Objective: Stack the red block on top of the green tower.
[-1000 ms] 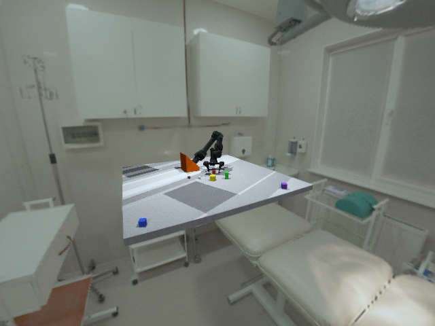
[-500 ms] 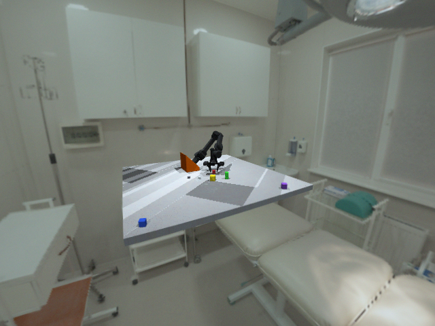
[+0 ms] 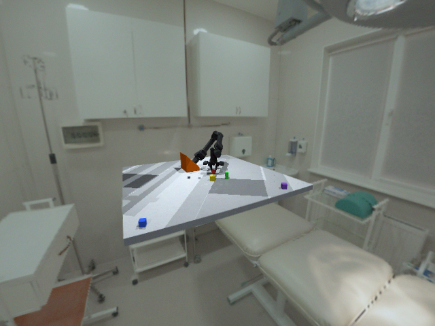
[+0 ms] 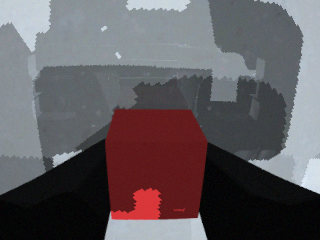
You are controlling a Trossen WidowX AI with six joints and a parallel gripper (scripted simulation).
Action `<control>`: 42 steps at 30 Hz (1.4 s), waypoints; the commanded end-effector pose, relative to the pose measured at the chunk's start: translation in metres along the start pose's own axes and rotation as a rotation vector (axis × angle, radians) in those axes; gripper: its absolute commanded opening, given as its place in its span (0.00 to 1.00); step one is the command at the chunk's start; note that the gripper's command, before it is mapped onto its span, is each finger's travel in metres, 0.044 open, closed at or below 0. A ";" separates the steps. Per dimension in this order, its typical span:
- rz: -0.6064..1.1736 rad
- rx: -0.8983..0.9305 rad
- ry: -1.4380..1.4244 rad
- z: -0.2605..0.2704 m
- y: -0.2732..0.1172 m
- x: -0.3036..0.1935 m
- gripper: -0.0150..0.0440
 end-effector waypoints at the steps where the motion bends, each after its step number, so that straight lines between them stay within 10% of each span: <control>1: -0.003 0.006 -0.008 0.002 -0.010 0.001 0.25; 42: -0.008 0.001 -0.007 0.027 -0.124 0.022 0.25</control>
Point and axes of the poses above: the point midway between the two fingers, 35 mm back from their tips, its own y axis out along the fingers, its own z axis across the jaws, x = y × z, the point moved 4 cm from there along -y, back along the fingers, and after that the axes turned 8 degrees about y, right-handed, at the moved point
